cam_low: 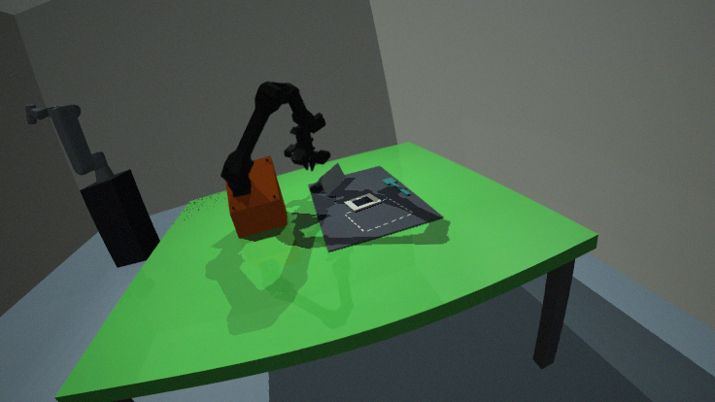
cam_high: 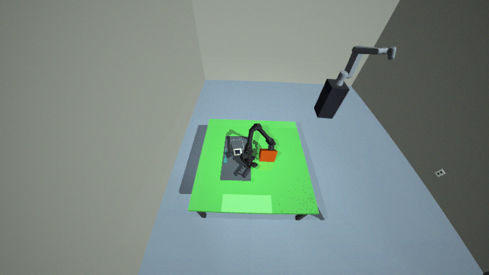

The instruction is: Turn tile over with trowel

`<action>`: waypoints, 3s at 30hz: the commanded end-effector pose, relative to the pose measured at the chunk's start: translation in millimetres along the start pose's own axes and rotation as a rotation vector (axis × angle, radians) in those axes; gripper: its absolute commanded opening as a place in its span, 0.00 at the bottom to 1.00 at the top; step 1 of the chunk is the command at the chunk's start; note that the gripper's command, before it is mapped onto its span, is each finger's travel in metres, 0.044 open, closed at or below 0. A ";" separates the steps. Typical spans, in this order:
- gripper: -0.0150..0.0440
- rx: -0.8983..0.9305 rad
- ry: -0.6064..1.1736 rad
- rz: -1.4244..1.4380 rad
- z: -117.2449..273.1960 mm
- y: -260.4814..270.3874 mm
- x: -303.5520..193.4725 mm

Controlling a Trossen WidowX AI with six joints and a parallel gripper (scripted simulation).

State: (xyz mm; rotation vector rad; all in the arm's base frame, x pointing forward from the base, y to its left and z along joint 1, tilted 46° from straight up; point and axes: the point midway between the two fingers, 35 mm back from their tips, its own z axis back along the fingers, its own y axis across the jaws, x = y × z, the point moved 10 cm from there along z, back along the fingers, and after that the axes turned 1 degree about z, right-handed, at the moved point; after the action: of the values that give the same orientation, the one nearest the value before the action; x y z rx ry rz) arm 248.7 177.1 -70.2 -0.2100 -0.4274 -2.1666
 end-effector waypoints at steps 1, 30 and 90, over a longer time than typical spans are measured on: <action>0.42 0.077 -0.113 0.033 -1.8 -11.1 9.6; 0.42 0.258 -0.310 0.133 -3.0 -9.4 26.6; 0.42 0.260 -0.310 0.133 10.7 93.2 14.4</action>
State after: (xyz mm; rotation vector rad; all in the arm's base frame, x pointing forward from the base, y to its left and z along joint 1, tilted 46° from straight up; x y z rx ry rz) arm 309.1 122.1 -38.0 -0.4188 -0.8375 -1.9306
